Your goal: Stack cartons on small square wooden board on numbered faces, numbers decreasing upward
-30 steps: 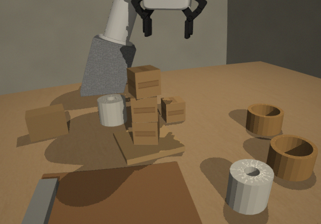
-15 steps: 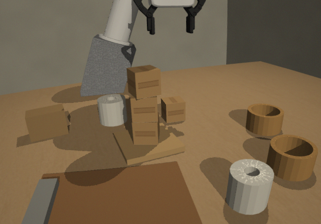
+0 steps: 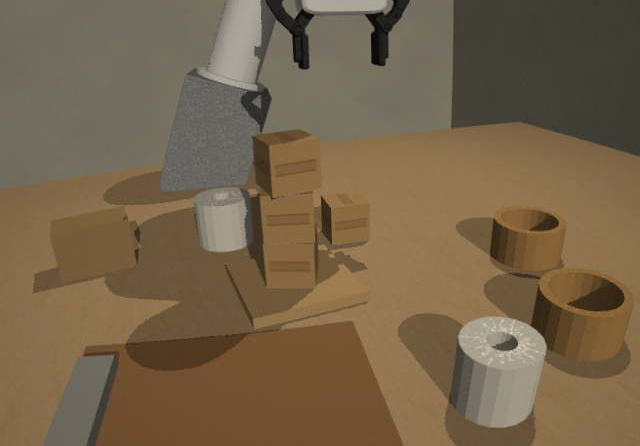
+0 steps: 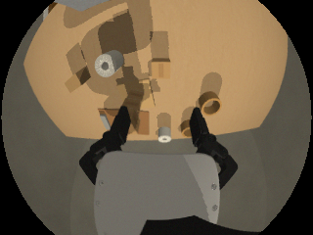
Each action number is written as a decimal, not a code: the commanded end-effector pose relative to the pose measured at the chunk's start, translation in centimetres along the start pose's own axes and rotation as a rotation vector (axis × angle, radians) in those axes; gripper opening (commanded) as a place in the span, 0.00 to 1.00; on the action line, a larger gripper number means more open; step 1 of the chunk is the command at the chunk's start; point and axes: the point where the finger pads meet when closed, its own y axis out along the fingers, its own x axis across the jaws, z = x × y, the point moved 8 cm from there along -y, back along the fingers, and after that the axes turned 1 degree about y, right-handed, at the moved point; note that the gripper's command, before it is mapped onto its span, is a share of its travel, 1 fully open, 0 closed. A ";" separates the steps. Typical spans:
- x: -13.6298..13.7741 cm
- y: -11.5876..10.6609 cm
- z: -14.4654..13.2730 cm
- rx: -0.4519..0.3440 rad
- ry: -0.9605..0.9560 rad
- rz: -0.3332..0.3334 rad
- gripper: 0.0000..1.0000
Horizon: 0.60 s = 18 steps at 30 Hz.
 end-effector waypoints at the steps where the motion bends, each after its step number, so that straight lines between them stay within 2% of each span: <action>1: 0.0 -0.1 -0.1 -0.003 -0.001 0.000 1.00; 18: 0.1 0.2 -0.1 -0.003 -0.002 -0.002 1.00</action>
